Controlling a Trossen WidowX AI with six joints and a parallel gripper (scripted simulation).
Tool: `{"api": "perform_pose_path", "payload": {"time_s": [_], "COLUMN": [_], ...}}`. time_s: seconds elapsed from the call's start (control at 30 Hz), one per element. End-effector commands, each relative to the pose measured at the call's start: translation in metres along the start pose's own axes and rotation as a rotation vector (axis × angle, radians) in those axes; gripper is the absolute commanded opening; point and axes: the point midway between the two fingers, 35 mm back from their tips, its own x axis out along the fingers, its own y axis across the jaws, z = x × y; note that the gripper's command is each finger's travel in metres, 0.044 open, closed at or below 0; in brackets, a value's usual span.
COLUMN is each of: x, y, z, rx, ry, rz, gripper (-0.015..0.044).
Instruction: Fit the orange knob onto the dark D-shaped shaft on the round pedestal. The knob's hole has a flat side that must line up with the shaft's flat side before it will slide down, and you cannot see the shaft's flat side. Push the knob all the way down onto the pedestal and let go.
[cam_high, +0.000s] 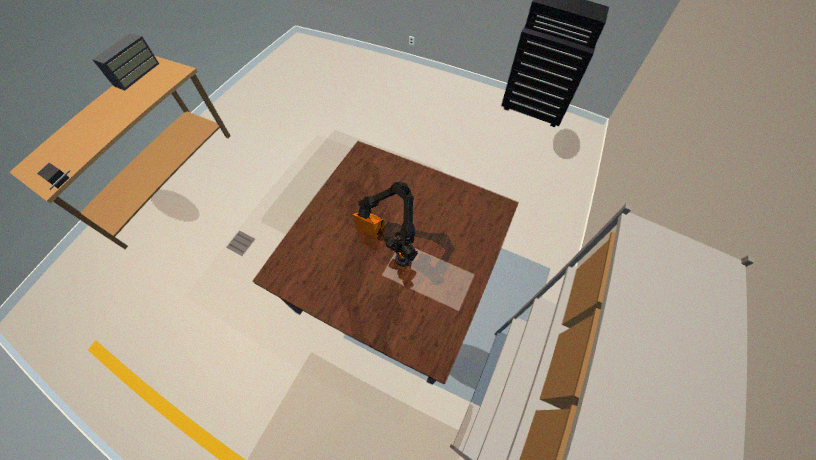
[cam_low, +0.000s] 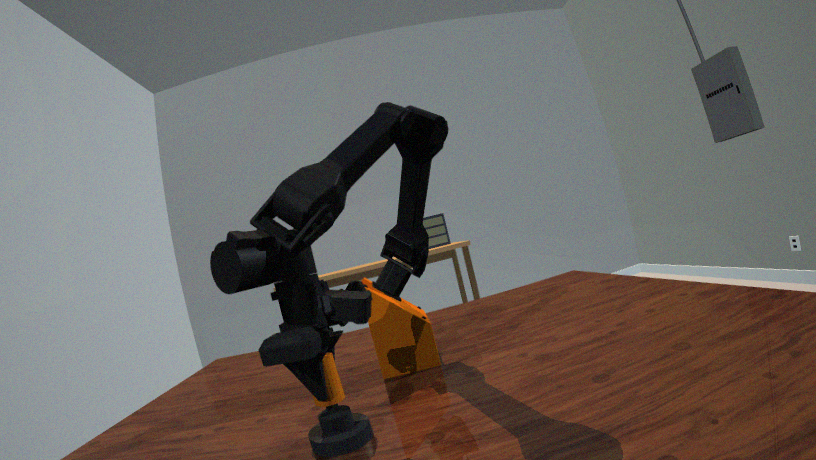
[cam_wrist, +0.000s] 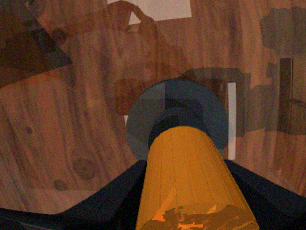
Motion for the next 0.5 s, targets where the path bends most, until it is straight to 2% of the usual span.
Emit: {"api": "perform_pose_path", "payload": {"time_s": [0.0, 0.17, 0.47], "x": [-0.0025, -0.0049, -0.0027], "y": [0.0004, -0.0003, -0.0035], "z": [-0.0006, -0.0004, -0.0011], "rx": [0.002, -0.007, -0.207], "ry": [0.0, 0.0, 0.0], "rz": [0.001, 0.001, 0.001], "gripper": [0.0, 0.0, 0.0]}}
